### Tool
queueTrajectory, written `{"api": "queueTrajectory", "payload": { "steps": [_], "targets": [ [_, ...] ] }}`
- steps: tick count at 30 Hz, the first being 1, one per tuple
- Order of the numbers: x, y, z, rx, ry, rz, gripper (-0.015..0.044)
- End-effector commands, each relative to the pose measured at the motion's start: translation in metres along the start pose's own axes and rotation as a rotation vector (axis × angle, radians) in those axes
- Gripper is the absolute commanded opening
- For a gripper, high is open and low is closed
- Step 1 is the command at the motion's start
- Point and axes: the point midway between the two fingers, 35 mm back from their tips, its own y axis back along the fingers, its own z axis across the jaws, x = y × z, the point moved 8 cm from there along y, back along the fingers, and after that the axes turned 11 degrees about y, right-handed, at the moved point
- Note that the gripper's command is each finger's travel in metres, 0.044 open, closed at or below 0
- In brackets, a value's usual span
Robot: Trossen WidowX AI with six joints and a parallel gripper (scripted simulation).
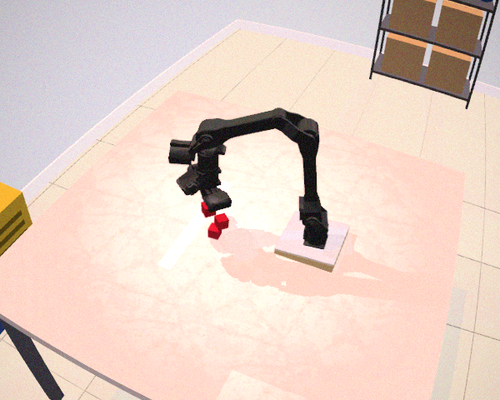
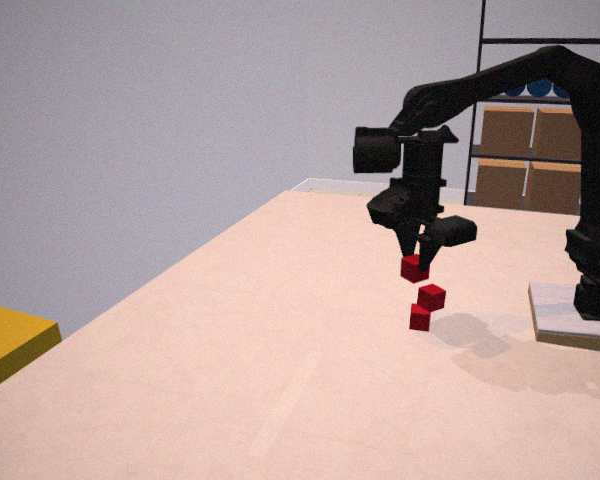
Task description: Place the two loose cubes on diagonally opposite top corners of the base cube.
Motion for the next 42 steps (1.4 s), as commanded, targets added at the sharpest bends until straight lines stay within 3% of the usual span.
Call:
{"api": "queueTrajectory", "payload": {
  "steps": [1,42],
  "targets": [
    [-0.002,-0.001,0.003,0.005,0.059,0.002,0.0105],
    [-0.002,-0.06,0.003,0.005,0.061,0.002,0.0105]
  ]
}}
